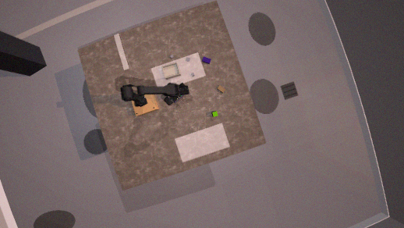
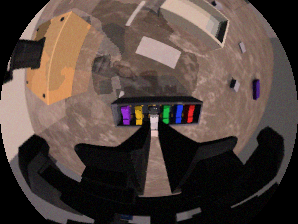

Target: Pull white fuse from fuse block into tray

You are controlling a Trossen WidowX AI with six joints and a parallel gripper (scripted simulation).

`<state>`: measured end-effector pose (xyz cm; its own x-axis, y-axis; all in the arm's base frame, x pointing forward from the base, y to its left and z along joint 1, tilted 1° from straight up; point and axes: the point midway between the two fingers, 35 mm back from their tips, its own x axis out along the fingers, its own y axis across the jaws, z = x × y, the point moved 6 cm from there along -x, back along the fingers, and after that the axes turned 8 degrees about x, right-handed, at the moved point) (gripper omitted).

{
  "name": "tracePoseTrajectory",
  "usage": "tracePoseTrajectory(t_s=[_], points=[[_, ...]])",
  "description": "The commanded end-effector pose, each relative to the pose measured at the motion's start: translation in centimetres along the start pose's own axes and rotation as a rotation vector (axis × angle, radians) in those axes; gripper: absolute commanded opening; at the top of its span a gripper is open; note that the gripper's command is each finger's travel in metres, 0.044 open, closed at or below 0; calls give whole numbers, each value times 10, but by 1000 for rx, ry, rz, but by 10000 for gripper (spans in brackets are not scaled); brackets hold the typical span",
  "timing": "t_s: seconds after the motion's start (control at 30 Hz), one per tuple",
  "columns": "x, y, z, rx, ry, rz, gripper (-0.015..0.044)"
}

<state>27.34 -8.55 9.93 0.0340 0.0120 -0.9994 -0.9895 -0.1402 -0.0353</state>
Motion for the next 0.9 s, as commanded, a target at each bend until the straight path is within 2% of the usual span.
tracePoseTrajectory(t_s=[0.0,0.87], points=[[-4,0,0,-3,5,-2,0],[-29,0,0,-3,6,-1,0]])
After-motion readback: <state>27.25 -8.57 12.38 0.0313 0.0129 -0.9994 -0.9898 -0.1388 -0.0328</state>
